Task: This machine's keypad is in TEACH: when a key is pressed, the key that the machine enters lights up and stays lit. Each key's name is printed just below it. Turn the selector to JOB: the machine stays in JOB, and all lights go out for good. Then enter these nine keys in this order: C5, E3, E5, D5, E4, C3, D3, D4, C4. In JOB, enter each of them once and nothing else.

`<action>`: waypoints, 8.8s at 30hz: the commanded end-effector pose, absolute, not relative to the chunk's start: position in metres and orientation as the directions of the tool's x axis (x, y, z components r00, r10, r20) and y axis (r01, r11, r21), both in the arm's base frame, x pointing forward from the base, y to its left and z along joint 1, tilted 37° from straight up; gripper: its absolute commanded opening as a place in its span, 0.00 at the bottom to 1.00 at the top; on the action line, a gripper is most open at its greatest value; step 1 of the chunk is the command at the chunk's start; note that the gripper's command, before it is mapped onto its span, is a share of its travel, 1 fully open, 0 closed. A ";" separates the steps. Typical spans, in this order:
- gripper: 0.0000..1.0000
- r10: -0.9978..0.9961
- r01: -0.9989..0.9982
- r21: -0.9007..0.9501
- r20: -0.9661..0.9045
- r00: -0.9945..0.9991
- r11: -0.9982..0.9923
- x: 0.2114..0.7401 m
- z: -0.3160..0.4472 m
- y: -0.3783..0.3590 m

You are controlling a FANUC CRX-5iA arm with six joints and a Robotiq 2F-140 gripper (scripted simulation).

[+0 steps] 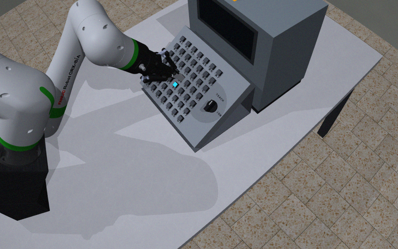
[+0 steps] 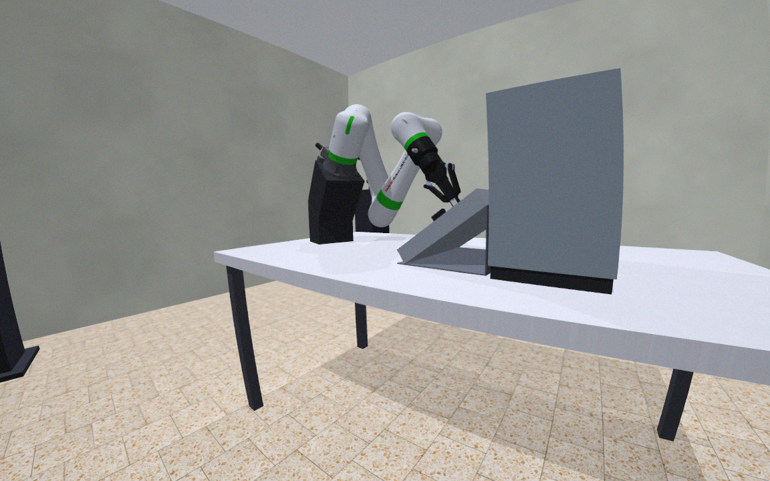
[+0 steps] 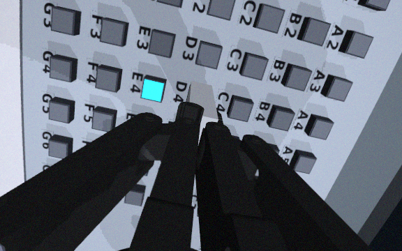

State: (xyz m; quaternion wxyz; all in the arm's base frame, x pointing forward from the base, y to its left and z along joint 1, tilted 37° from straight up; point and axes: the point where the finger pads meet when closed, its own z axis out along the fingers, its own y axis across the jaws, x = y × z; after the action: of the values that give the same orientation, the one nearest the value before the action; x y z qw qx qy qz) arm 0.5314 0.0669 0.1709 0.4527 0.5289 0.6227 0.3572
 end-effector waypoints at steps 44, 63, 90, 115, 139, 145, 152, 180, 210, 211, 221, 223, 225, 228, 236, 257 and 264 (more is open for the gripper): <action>0.00 0.827 0.295 0.774 -0.538 -0.161 0.561 0.499 0.192 0.028; 0.00 0.326 0.139 0.297 -0.894 -0.306 0.945 0.494 0.208 -0.036; 0.33 -0.186 -0.031 -0.187 -0.924 -0.335 0.982 0.490 0.221 -0.088; 0.33 -0.186 -0.031 -0.187 -0.924 -0.335 0.982 0.490 0.221 -0.088; 0.33 -0.186 -0.031 -0.187 -0.924 -0.335 0.982 0.490 0.221 -0.088; 0.33 -0.186 -0.031 -0.187 -0.924 -0.335 0.982 0.490 0.221 -0.088; 0.33 -0.186 -0.031 -0.187 -0.924 -0.335 0.982 0.490 0.221 -0.088; 0.33 -0.186 -0.031 -0.187 -0.924 -0.335 0.982 0.506 0.216 -0.088; 0.33 -0.186 -0.031 -0.187 -0.924 -0.335 0.982 0.517 0.212 -0.089; 0.33 -0.186 -0.031 -0.187 -0.924 -0.335 0.982 0.517 0.212 -0.089; 0.33 -0.186 -0.031 -0.187 -0.924 -0.335 0.982 0.517 0.212 -0.089; 0.33 -0.186 -0.031 -0.187 -0.924 -0.335 0.982 0.517 0.212 -0.089; 0.33 -0.186 -0.031 -0.187 -0.924 -0.335 0.982 0.517 0.212 -0.089; 0.33 -0.186 -0.031 -0.187 -0.924 -0.335 0.982 0.517 0.212 -0.089; 0.33 -0.186 -0.031 -0.187 -0.924 -0.335 0.982 0.517 0.212 -0.089; 0.33 -0.186 -0.031 -0.187 -0.924 -0.335 0.982 0.525 0.209 -0.089; 0.33 -0.186 -0.031 -0.187 -0.924 -0.335 0.982 0.529 0.208 -0.089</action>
State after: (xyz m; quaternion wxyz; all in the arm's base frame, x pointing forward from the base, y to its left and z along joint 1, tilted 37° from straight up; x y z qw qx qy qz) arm 0.5282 -0.0889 0.2083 0.5731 -0.0667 0.8140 -0.0675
